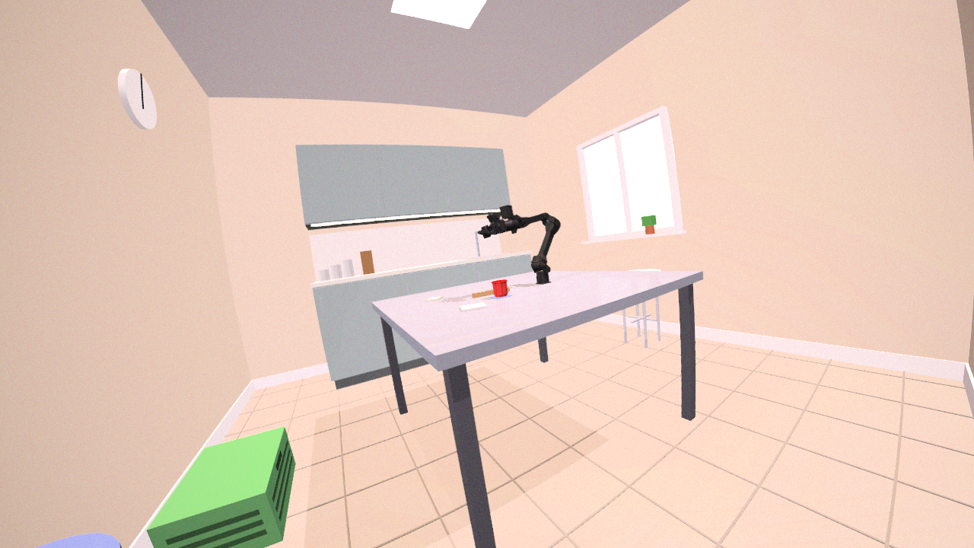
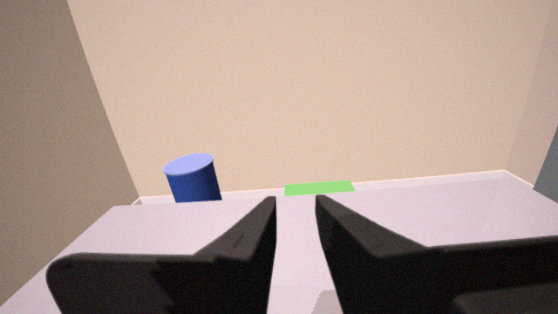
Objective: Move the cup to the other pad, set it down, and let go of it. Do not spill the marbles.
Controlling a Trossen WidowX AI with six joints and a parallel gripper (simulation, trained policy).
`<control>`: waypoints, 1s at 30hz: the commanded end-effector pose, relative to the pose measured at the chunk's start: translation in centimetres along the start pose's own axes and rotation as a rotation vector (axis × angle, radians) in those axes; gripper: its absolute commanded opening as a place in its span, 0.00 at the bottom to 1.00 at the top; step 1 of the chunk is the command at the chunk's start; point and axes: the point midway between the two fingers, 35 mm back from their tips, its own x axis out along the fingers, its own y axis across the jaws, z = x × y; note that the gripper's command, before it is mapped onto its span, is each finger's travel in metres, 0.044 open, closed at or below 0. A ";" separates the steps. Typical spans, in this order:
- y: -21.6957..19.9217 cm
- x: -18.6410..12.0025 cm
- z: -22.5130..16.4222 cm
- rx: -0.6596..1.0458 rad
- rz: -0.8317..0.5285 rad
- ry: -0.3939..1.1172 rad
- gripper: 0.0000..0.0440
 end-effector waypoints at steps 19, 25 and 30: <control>3.5 2.5 0.3 0.223 0.062 0.236 0.26; 4.4 3.0 0.1 0.291 0.059 0.312 0.27; 5.1 3.4 -0.1 0.349 0.050 0.378 0.28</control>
